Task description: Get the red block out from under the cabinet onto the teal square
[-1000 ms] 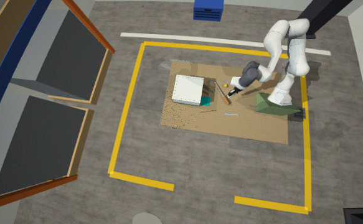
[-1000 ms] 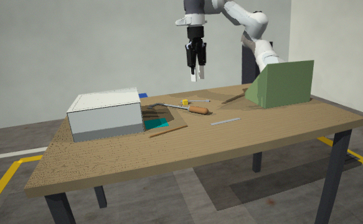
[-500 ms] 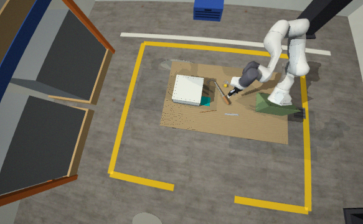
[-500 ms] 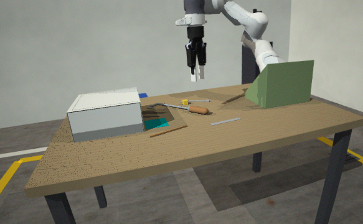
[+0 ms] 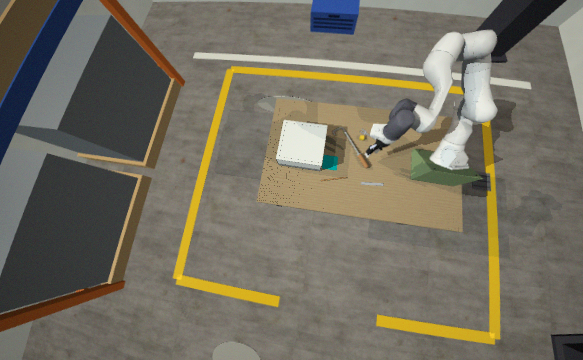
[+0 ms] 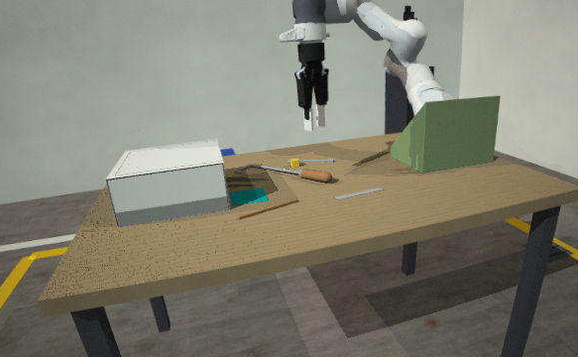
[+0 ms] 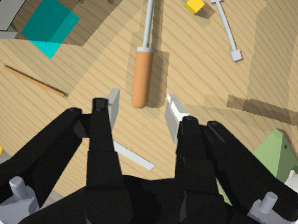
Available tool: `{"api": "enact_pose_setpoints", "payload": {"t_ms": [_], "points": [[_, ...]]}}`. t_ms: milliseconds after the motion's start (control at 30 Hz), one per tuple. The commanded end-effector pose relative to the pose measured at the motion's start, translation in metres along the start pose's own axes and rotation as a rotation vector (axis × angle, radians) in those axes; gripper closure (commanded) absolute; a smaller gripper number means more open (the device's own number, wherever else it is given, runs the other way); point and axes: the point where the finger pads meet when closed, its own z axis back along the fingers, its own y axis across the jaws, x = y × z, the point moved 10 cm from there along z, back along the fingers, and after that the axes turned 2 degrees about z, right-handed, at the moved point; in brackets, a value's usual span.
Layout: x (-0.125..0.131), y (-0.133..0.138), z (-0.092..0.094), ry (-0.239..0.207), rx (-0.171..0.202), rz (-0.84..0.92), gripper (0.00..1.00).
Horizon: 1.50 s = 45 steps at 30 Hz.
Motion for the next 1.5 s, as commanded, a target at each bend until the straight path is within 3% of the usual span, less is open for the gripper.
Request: {"api": "enact_pose_setpoints", "payload": {"t_ms": [0,233,1100,1467], "points": [[0.0,0.0,-0.005,0.001,0.001,0.003,0.66],[0.0,0.0,-0.019,0.001,0.001,0.003,0.66],[-0.001,0.0,-0.103,0.001,0.001,0.003,0.66],[-0.001,0.0,-0.118,0.001,0.001,0.003,0.66]]}}
